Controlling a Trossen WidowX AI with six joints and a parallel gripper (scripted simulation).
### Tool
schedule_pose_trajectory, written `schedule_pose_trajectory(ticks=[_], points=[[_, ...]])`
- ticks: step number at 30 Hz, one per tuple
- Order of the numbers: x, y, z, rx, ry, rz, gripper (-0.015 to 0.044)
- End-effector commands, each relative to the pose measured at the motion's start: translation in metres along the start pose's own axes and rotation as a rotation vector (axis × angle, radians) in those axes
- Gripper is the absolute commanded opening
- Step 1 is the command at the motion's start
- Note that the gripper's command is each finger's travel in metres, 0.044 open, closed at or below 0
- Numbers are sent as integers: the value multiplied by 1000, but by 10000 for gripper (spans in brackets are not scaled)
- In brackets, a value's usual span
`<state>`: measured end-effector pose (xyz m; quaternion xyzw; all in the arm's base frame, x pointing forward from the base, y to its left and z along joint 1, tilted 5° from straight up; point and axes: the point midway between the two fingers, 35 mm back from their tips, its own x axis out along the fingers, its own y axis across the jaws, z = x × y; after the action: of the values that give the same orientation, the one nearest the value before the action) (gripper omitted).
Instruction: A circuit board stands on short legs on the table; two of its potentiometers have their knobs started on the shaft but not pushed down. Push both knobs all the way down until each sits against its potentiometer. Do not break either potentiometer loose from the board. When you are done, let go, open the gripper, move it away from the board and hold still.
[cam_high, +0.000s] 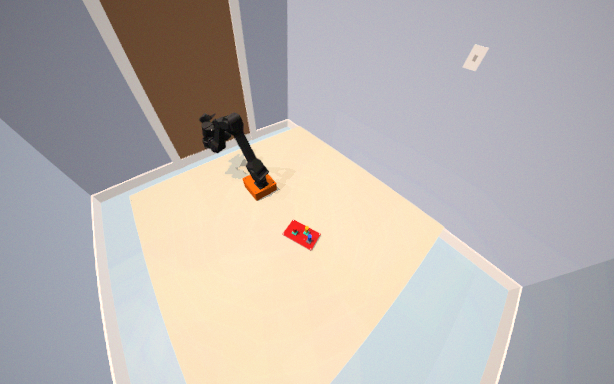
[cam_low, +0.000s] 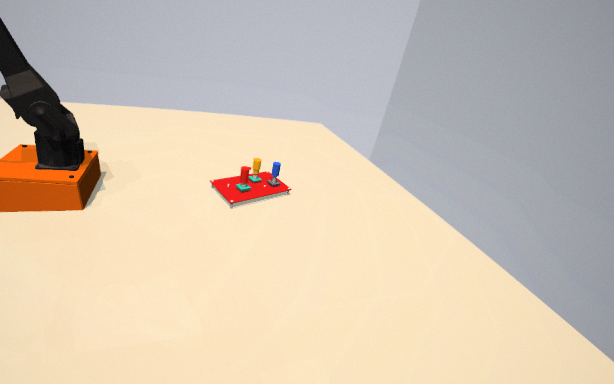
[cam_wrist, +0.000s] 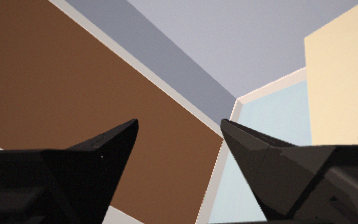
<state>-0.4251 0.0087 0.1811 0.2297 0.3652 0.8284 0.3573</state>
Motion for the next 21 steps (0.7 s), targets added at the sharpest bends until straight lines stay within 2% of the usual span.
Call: schedule_pose_trajectory(ticks=[1, 7, 15, 21], points=[[0, 0, -1, 0, 3, 2, 374], [-13, 12, -21, -37, 104, 79, 216], [-65, 43, -54, -169, 255, 202, 6], [-109, 66, -74, -251, 362, 311, 0]])
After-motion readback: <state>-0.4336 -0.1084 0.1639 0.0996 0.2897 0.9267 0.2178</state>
